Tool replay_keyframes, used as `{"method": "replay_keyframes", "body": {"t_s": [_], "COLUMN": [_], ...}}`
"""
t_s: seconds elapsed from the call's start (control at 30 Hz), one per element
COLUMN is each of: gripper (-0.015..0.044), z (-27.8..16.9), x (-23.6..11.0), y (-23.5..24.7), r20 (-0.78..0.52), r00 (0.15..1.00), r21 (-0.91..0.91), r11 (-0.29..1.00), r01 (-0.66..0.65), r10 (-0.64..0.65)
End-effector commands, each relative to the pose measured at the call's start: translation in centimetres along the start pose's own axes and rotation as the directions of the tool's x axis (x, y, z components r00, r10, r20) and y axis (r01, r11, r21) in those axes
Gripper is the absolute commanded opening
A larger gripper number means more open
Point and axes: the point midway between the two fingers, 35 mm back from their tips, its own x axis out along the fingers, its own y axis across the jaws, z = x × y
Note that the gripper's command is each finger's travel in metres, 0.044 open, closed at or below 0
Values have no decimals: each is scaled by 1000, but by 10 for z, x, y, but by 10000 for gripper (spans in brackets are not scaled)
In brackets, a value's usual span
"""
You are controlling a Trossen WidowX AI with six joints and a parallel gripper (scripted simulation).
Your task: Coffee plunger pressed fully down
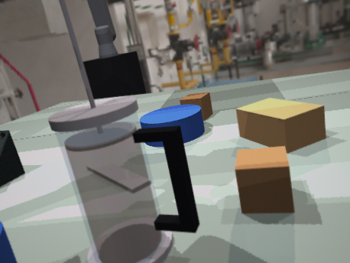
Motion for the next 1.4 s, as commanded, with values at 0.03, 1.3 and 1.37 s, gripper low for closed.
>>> {"method": "replay_keyframes", "body": {"t_s": [0.03, 1.3, 1.37], "gripper": [440, 123, 123], "z": [-2, -12, -15], "x": [8, 24, 26], "y": [1, 2, 2], "r20": [0, 1, 0], "r00": [1000, 1000, 1000], "r21": [-10, -10, -10], "r11": [1000, 1000, 1000], "r01": [-1, -1, -1], "r10": [1, 1, 1]}}
